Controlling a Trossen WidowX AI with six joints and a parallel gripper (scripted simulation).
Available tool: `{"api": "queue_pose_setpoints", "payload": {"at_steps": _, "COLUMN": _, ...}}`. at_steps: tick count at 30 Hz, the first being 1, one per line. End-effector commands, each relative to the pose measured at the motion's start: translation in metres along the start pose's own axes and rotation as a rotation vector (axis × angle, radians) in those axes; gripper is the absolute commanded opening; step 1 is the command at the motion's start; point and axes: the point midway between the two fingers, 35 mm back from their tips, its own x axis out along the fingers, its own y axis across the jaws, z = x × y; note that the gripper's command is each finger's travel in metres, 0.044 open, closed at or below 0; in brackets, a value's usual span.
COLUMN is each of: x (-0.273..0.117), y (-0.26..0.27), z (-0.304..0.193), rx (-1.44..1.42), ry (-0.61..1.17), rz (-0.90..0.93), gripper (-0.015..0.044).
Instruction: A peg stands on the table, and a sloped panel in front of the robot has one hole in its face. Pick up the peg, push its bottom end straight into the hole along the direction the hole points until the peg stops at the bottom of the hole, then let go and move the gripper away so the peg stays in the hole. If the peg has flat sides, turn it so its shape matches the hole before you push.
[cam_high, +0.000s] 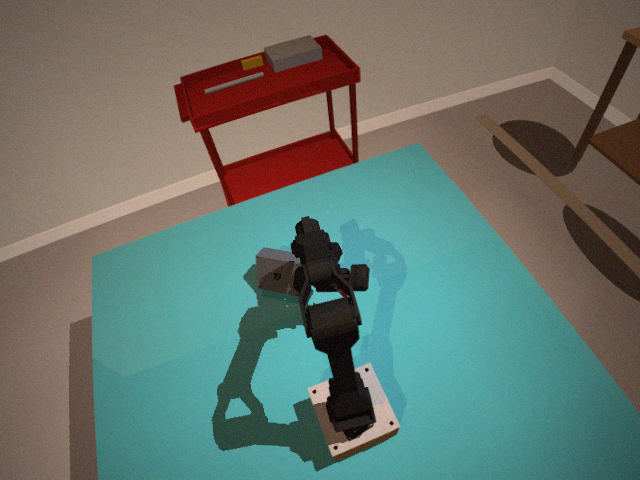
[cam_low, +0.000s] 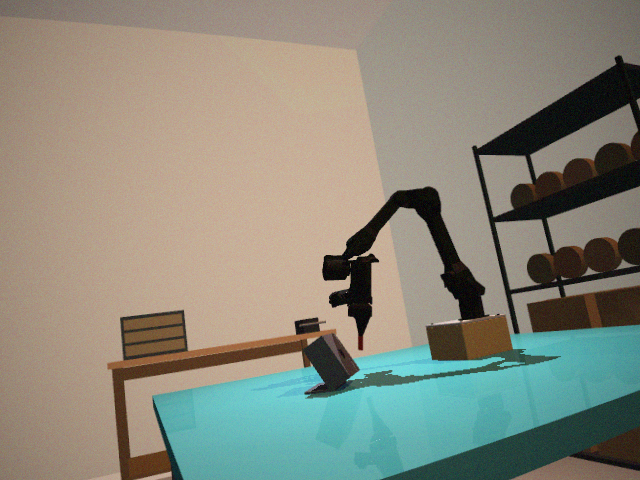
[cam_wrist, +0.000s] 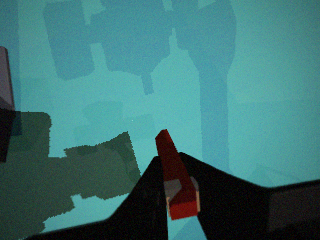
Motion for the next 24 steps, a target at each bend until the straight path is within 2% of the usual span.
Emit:
{"api": "queue_pose_setpoints", "payload": {"at_steps": 1, "x": 0.000, "y": 0.003, "z": 0.000, "rx": -0.047, "ry": -0.011, "rz": -0.009, "gripper": 0.0000}}
{"api": "queue_pose_setpoints", "payload": {"at_steps": 24, "x": -0.002, "y": 0.024, "z": -0.001, "rx": -0.355, "ry": -0.075, "rz": -0.065, "gripper": 0.0000}}
